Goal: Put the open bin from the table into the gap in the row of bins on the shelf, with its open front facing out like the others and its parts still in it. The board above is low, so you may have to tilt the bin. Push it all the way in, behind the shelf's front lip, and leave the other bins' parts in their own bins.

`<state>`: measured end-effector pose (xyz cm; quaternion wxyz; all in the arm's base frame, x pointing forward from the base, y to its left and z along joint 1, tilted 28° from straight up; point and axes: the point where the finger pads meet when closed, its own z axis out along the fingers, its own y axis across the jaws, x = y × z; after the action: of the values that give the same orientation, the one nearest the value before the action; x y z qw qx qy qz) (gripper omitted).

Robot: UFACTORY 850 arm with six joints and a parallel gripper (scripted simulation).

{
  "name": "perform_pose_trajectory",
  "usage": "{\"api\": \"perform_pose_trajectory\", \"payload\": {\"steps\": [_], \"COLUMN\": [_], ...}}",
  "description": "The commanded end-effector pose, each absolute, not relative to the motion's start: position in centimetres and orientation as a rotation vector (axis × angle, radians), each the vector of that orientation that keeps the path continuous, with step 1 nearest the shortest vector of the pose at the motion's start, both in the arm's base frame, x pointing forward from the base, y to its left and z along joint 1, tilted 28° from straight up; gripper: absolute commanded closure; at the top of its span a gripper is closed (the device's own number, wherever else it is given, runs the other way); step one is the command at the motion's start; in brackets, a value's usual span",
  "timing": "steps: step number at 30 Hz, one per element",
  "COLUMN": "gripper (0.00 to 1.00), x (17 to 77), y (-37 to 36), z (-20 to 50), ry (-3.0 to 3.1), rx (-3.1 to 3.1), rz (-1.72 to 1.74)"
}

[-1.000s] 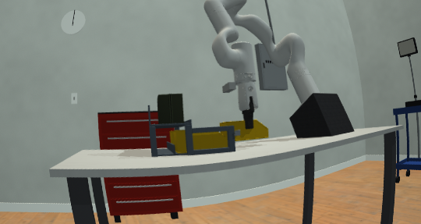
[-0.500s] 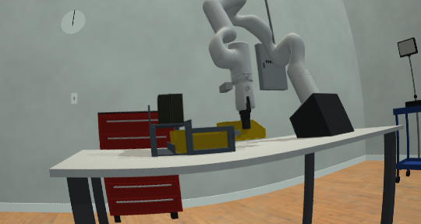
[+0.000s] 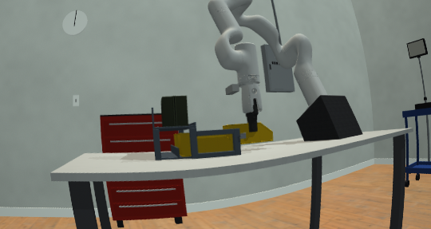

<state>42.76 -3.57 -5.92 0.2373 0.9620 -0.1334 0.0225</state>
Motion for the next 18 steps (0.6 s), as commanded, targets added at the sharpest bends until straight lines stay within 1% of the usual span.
{"api": "perform_pose_trajectory", "payload": {"steps": [1, 18], "gripper": [1.0, 1.0], "x": [42.83, 42.59], "y": [-3.53, -3.49], "z": [-5.88, -5.9], "ry": [-0.366, -0.366], "rx": [2.637, 2.637], "rz": [0.064, 0.064]}}
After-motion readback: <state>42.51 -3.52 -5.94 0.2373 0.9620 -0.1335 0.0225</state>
